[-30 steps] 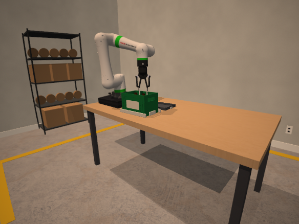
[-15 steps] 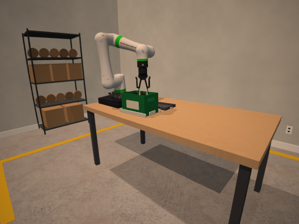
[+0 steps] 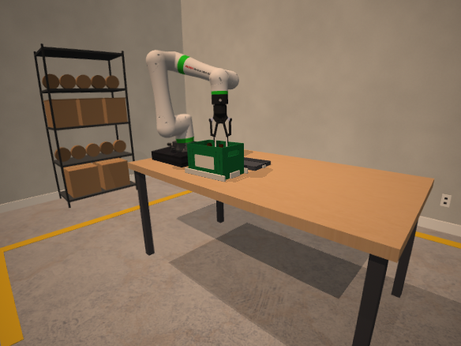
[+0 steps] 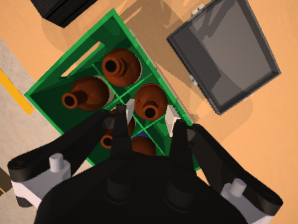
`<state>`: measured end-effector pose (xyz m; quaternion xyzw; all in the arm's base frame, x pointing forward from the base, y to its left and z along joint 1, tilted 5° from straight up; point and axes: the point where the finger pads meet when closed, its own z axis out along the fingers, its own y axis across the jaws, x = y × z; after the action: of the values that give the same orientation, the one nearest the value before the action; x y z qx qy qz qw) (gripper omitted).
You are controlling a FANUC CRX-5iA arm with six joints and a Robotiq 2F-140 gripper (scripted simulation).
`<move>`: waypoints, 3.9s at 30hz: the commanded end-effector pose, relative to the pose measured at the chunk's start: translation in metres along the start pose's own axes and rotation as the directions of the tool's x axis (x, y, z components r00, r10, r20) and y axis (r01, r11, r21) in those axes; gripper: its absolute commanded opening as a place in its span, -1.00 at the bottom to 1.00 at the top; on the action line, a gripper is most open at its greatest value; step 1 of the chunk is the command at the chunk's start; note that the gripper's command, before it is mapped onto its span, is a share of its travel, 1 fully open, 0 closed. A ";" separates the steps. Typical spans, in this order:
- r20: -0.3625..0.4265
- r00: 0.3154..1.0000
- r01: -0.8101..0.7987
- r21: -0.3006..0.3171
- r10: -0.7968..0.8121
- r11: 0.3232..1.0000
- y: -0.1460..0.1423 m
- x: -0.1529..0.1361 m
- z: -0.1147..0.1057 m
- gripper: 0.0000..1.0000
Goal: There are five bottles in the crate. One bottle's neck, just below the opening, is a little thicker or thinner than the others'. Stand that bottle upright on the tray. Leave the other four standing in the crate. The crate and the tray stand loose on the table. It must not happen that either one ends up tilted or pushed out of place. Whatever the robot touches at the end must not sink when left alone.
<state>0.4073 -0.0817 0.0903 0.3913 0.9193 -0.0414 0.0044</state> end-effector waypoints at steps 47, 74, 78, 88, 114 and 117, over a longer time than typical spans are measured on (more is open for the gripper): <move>0.001 1.000 0.000 -0.001 0.000 1.000 0.000 0.000 -0.001 -0.80; 0.001 1.000 0.000 -0.001 0.000 1.000 0.000 0.000 -0.001 -0.80; 0.001 1.000 0.000 -0.001 0.000 1.000 0.000 0.000 -0.001 -0.80; 0.001 1.000 0.000 -0.001 0.000 1.000 0.000 0.000 -0.001 -0.80; 0.001 1.000 0.000 -0.001 0.000 1.000 0.000 0.000 -0.001 -0.12; 0.001 1.000 0.000 -0.001 0.000 1.000 0.000 0.000 -0.001 -0.12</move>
<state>0.4073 -0.0817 0.0903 0.3913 0.9193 -0.0414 0.0044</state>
